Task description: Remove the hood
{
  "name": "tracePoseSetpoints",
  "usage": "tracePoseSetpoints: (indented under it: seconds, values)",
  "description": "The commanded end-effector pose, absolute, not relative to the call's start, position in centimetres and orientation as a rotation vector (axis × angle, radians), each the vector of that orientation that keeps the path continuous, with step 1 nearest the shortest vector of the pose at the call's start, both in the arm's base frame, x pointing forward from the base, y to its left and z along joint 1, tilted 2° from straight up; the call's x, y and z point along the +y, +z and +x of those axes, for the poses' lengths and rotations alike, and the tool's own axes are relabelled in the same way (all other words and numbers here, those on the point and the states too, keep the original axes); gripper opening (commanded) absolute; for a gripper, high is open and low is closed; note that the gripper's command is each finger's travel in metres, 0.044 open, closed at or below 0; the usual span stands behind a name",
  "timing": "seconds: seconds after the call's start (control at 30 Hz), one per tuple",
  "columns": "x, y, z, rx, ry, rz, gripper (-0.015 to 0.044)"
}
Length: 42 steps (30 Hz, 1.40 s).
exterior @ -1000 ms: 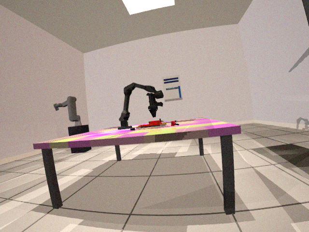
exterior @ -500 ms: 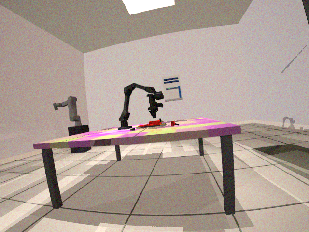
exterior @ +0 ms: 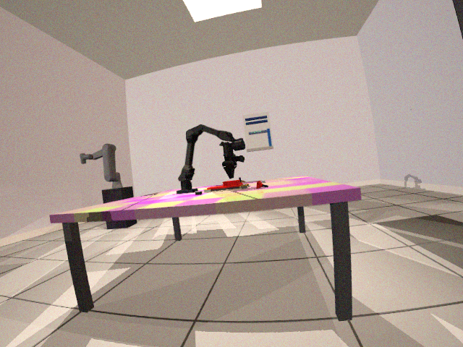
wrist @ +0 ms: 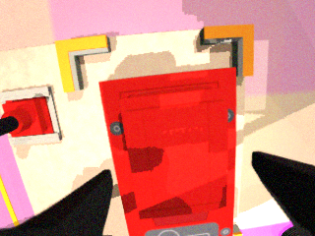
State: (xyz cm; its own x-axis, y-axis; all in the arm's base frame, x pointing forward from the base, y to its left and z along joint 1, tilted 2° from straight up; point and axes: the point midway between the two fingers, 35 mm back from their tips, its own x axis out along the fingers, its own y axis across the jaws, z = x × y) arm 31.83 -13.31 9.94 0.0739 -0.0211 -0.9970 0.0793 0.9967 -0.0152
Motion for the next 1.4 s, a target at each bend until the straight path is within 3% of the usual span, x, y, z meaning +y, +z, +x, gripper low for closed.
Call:
tracePoseSetpoints:
  seconds: [0.0,1.37]
  values:
    - [-13.3,9.4,31.6,1.505,-0.077,0.048,0.0440]
    - [-13.3,7.6,31.7,1.506,-0.077,0.048,0.0440]
